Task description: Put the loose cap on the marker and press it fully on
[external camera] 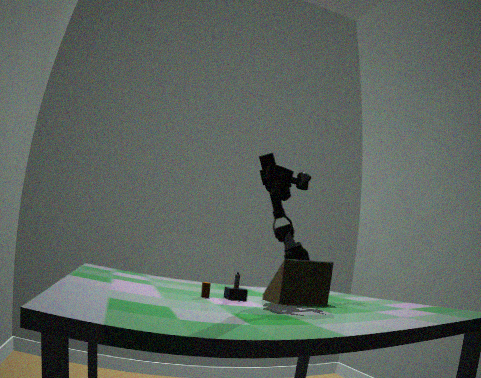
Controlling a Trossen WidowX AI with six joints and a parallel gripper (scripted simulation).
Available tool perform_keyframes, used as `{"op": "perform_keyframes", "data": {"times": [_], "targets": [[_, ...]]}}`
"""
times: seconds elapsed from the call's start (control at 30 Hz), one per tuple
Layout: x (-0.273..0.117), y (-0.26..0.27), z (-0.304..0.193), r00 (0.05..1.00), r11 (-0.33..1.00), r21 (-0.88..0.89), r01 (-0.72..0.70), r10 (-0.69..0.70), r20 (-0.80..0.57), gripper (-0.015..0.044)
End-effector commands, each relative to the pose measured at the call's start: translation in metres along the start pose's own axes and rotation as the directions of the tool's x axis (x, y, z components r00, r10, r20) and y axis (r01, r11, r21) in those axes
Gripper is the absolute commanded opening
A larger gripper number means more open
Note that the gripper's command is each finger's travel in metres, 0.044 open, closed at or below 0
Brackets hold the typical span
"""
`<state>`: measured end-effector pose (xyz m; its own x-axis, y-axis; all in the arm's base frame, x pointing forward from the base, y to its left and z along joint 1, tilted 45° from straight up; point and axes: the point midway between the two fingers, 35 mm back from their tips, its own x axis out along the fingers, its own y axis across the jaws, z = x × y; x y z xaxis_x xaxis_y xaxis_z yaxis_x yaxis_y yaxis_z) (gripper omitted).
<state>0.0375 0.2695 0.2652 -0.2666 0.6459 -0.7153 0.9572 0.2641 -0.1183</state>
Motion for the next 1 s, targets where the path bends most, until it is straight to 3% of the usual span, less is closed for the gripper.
{"op": "perform_keyframes", "data": {"times": [0.0,0.17,0.43,0.63,0.73,0.9,0.97], "targets": [[0.000,0.001,0.000,1.000,1.000,0.000,-0.003,0.003,0.003,0.0374],[0.011,0.045,0.018,0.986,0.994,-0.003,-0.111,0.111,0.127,0.0244],[0.015,0.153,0.097,0.808,0.957,-0.063,-0.283,0.273,0.522,0.0244],[-0.004,0.212,0.176,0.568,0.959,-0.101,-0.267,0.241,0.787,0.0244],[-0.020,0.235,0.221,0.404,0.972,-0.101,-0.210,0.181,0.897,0.0244],[-0.051,0.261,0.294,0.113,0.998,-0.035,-0.055,0.041,0.993,0.0244],[-0.059,0.265,0.313,0.038,1.000,-0.002,-0.005,0.003,0.999,0.0244]]}}
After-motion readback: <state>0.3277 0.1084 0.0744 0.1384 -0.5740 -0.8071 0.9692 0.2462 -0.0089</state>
